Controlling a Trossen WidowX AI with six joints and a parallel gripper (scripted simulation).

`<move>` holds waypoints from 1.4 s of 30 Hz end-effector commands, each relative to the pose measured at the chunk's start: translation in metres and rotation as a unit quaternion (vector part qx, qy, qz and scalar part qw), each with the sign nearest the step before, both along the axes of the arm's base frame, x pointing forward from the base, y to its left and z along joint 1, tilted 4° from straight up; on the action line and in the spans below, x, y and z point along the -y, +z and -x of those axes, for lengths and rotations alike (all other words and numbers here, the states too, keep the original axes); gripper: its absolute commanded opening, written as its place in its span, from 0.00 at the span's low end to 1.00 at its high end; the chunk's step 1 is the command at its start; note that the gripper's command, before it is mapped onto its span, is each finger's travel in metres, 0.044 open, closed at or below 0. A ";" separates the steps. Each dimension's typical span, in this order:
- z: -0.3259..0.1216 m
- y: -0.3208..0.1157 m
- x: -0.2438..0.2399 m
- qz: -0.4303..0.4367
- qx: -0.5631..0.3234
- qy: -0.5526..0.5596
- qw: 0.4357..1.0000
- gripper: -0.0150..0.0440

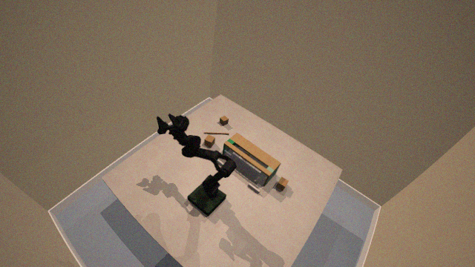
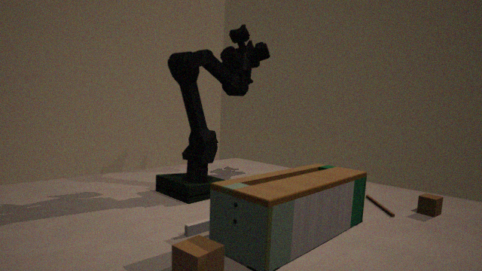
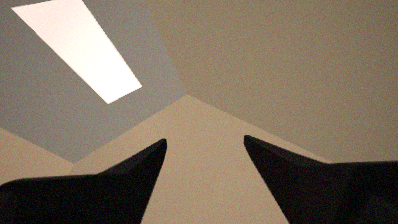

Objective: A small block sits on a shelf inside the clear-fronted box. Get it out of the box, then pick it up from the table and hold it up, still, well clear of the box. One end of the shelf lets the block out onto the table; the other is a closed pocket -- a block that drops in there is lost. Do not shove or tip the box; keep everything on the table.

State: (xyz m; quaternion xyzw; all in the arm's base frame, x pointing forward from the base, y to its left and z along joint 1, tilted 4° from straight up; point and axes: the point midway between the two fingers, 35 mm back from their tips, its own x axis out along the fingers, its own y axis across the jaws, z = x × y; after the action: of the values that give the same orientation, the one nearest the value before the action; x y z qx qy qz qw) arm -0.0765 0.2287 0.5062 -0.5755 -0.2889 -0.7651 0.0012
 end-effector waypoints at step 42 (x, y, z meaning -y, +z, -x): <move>-0.378 -0.258 -0.086 0.567 0.614 -0.489 0.249 0.93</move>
State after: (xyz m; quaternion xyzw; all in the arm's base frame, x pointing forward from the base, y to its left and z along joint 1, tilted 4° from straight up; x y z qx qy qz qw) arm 0.2803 0.3393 0.2677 0.1010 -0.1971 -0.4097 -0.8850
